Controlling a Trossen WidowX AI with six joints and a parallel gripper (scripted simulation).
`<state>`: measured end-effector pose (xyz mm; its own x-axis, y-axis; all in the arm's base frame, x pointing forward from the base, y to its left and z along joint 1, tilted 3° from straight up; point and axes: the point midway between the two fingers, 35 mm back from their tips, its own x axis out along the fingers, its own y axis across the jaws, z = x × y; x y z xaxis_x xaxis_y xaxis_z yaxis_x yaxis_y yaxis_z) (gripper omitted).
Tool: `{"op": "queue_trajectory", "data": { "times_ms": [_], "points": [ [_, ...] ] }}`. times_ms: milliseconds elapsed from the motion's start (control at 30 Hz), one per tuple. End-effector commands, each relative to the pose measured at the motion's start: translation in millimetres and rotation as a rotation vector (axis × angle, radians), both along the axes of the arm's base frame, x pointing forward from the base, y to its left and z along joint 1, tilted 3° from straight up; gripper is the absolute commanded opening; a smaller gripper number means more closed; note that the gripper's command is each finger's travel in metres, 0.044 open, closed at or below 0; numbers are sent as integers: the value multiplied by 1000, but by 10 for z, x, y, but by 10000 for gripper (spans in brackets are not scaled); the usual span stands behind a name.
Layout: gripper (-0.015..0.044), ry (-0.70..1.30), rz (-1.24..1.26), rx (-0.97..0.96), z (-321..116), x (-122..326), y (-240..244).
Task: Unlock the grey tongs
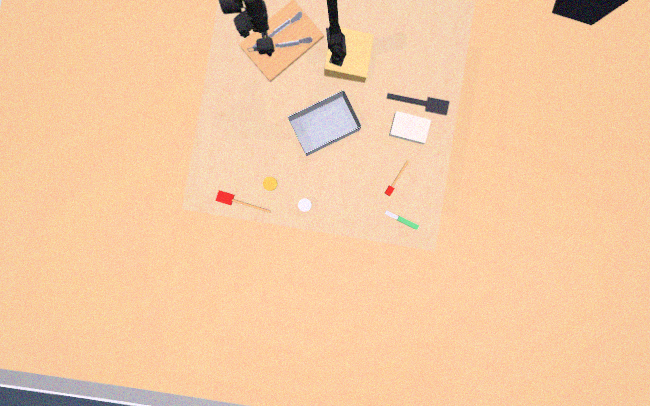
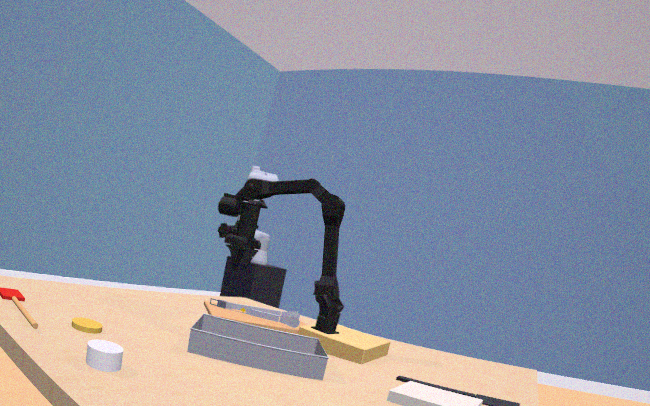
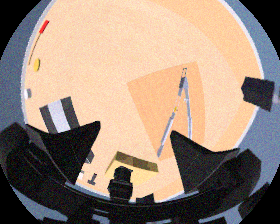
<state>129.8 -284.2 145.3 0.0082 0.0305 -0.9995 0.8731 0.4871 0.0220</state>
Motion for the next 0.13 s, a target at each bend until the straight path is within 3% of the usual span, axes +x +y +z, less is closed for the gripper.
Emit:
{"op": "queue_trajectory", "data": {
  "times_ms": [0,100],
  "points": [
    [440,0,4,0,8,-3,4],
    [440,0,4,0,8,-3,4]
  ]
}}
